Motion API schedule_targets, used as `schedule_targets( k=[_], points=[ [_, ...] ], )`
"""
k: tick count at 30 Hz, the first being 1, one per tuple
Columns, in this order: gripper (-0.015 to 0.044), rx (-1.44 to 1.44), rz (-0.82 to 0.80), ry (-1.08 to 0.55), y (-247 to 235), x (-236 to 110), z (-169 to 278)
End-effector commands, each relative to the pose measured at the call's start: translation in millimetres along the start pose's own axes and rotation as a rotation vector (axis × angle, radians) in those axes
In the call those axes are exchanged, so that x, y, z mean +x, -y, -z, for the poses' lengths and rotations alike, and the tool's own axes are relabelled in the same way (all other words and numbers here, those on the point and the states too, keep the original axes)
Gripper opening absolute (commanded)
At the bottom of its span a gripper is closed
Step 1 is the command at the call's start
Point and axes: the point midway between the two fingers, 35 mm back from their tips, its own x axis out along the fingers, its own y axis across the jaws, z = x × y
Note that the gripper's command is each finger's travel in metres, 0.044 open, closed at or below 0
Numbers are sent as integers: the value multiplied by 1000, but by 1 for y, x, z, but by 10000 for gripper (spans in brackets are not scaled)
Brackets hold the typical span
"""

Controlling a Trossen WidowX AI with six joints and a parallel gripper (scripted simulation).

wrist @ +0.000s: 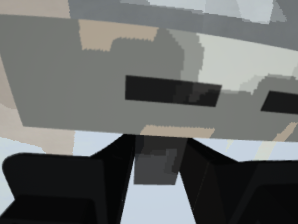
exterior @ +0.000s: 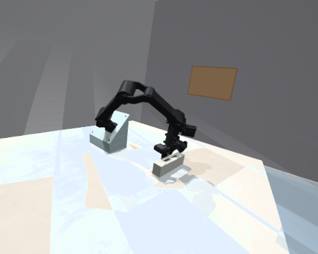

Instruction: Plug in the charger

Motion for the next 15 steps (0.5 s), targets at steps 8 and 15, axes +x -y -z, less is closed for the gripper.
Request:
schedule_targets(
  k=[8, 15],
  points=[
    [0, 15, -1, 20, 0, 0, -8],
    [0, 15, -1, 20, 0, 1, -8]
  ],
)
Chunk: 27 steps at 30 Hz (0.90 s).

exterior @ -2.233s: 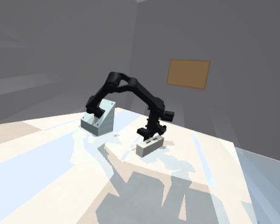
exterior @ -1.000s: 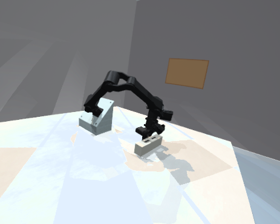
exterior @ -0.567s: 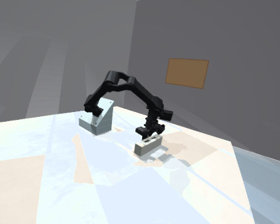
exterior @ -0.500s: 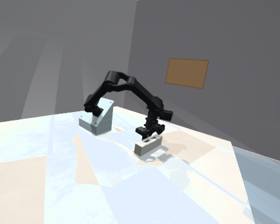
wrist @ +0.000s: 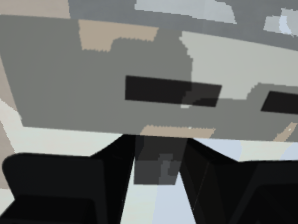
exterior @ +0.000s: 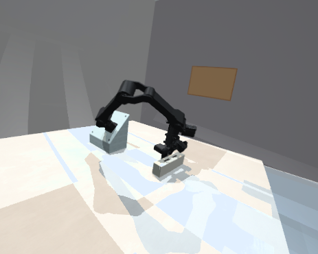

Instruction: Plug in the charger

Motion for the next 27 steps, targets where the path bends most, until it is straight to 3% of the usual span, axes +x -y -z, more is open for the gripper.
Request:
schedule_targets(
  k=[1, 12, 27],
  points=[
    [0, 15, -1, 21, 1, 1, -8],
    [0, 0, 0, 0, 0, 0, 0],
    [394, 0, 0, 0, 0, 0, 0]
  ],
)
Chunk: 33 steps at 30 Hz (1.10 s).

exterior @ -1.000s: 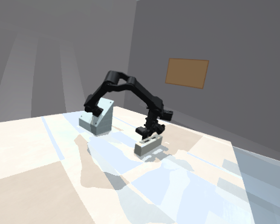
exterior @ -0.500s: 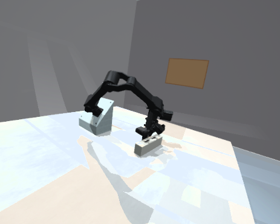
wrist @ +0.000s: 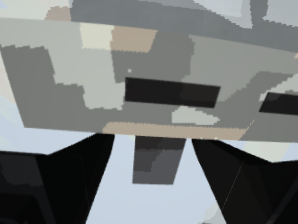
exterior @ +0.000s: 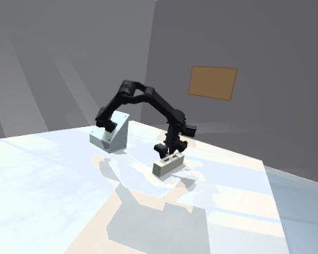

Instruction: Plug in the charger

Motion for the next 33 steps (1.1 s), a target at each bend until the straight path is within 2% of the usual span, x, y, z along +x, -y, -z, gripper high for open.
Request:
schedule_targets(
  k=[1, 2, 33],
  points=[
    [420, 1, -1, 2, 0, 0, 0],
    [440, 1, -1, 2, 0, 0, 0],
    [440, 12, -2, 16, 0, 1, 9]
  ],
)
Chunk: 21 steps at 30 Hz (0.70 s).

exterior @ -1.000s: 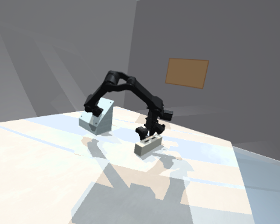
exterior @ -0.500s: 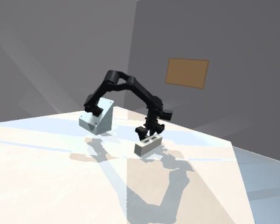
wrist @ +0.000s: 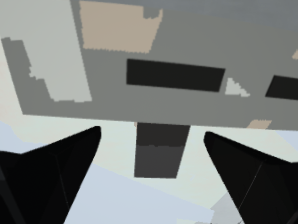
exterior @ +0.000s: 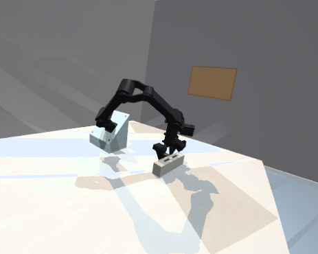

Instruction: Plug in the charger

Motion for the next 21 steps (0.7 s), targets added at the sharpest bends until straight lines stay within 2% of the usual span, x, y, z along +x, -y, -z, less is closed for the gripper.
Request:
schedule_targets(
  k=[1, 21],
  points=[
    [440, 5, 3, 3, 1, 0, 2],
    [440, 8, 2, 7, -1, 1, 15]
  ],
)
